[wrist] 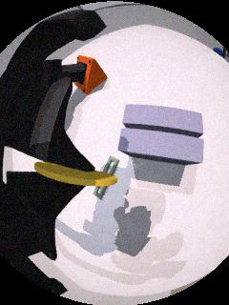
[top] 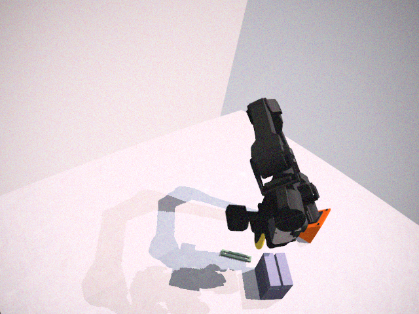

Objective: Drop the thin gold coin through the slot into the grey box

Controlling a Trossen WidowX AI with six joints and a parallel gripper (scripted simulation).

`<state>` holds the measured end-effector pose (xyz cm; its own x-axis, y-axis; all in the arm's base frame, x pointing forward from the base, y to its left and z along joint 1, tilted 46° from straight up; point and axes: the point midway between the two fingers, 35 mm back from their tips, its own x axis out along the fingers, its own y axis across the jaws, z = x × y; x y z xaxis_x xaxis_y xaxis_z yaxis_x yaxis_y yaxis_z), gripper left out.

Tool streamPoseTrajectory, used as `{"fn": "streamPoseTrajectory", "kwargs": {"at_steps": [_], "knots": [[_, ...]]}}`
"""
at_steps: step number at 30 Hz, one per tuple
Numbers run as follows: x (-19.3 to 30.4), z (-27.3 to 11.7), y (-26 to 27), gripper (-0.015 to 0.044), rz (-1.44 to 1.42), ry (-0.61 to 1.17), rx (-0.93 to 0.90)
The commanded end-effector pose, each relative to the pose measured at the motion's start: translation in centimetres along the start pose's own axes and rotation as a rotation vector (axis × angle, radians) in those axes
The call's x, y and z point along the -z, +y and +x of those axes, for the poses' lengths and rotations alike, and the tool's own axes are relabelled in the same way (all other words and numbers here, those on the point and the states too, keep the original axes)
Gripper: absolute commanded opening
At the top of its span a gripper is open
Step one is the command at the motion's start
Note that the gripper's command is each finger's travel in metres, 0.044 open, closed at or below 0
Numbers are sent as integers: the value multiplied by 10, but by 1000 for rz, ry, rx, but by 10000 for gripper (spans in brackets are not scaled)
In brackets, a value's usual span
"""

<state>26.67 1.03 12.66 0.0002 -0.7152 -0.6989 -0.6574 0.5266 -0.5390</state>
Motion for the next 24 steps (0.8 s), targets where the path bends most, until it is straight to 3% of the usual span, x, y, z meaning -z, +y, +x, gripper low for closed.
{"fn": "streamPoseTrajectory", "kwargs": {"at_steps": [1, 24], "knots": [[-9, -2, 5, 0, 7, -8, -5], [-54, -1, 46, 0, 17, -9, -9]]}}
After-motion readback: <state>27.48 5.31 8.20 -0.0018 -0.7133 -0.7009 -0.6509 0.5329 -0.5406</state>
